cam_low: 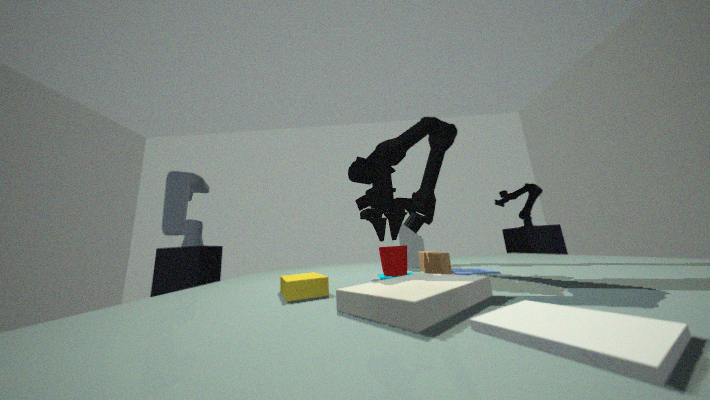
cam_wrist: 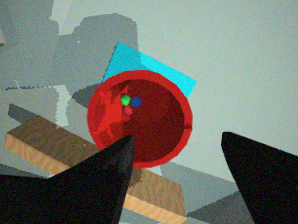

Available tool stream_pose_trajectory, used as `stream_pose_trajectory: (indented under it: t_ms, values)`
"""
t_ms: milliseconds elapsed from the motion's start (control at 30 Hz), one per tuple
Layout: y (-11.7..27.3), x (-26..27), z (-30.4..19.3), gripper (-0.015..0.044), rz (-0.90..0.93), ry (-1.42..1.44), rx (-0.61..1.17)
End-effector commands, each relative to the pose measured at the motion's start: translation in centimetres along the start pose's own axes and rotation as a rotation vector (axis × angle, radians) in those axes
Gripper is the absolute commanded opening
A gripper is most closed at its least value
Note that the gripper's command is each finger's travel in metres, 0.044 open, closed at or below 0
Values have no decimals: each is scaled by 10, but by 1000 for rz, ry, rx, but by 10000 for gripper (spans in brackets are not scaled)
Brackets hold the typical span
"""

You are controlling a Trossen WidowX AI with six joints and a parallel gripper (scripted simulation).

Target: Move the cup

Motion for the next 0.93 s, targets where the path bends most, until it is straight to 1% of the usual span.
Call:
stream_pose_trajectory:
  t_ms: [0, 100, 533, 900]
  values:
    - [0, 0, 0, 364, -1, -1, 1]
    - [7, 0, 1, 440, -1, 0, 0]
    - [64, 1, -2, 440, -4, 5, -6]
    - [60, 1, -2, 440, -1, -2, -3]
Point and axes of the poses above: the point midway between the two fingers, 35 mm back from their tips, its own y axis back along the fingers, its own x axis across the jaws, z = x × y, the point moved 10 cm from there along y, back along the fingers, and after that the axes turned 8 degrees about y, right-handed, at the moved point
